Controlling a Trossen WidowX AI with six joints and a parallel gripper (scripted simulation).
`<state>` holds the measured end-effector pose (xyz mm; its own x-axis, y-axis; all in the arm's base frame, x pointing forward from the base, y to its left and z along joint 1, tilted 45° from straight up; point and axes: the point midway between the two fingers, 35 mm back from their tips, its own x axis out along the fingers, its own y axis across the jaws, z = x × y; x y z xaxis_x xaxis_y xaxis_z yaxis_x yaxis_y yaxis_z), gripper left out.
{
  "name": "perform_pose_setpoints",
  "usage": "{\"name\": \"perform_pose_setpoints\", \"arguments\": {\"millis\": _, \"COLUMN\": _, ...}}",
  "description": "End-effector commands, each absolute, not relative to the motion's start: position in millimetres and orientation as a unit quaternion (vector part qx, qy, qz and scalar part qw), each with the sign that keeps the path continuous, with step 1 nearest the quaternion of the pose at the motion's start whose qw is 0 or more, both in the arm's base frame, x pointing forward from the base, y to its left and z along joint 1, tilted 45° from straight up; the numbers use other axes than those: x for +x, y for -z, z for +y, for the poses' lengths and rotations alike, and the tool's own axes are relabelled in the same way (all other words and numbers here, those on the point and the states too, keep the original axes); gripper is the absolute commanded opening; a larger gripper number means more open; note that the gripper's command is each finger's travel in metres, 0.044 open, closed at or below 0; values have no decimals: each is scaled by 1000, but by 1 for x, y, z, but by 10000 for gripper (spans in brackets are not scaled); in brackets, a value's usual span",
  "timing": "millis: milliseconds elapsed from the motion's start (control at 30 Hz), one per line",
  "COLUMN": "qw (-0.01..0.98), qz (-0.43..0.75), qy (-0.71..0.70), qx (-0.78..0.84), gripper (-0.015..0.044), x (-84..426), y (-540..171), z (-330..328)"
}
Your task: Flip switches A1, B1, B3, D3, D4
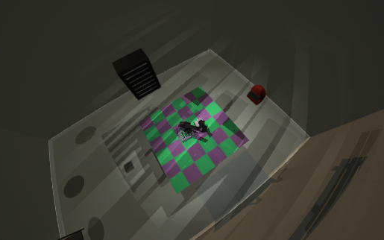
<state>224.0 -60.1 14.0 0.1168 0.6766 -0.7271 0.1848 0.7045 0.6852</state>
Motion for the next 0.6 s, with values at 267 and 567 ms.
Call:
{"name": "perform_pose_setpoints", "arguments": {"millis": 267, "qw": 664, "qz": 639, "qy": -185, "qx": 342, "gripper": 0, "x": 225, "y": -2, "z": -48}}
{"name": "perform_pose_setpoints", "arguments": {"millis": 567, "qw": 664, "qz": 639, "qy": -185, "qx": 342, "gripper": 0, "x": 226, "y": 2, "z": -44}}
